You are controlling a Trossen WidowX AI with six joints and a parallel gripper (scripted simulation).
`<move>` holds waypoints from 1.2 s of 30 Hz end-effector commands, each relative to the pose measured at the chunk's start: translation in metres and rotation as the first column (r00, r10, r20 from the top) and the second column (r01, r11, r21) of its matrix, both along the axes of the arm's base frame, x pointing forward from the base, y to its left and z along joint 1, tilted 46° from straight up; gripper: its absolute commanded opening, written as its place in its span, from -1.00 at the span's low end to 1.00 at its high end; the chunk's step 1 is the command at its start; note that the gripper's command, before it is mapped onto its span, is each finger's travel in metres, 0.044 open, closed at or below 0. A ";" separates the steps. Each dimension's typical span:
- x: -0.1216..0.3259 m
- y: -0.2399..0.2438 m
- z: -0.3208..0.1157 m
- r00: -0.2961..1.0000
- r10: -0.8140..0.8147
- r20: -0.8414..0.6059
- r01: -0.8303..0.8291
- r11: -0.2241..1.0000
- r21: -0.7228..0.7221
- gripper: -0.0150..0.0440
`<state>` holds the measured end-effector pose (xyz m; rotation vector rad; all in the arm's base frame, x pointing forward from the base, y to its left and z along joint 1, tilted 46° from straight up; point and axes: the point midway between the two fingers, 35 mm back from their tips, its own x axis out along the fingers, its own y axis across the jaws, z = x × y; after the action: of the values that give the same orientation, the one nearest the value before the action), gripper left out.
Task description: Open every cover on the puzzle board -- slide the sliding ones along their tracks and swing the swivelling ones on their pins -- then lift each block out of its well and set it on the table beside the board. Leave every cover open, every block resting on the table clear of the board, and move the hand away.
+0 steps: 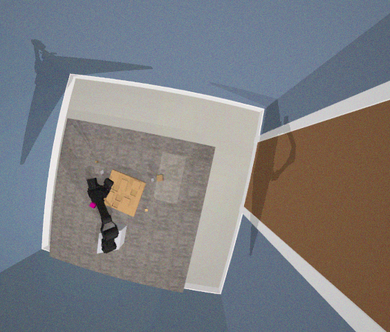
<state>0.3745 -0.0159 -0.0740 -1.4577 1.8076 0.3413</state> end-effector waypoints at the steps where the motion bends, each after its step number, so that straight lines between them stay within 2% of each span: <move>1: 0.000 0.006 0.006 1.000 -0.005 0.003 0.005 1.000 0.004 -0.22; 36: -0.037 -0.077 0.104 1.000 -0.005 0.000 0.005 0.999 0.044 -0.22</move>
<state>0.3437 -0.0859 0.0245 -1.4249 1.7885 0.3713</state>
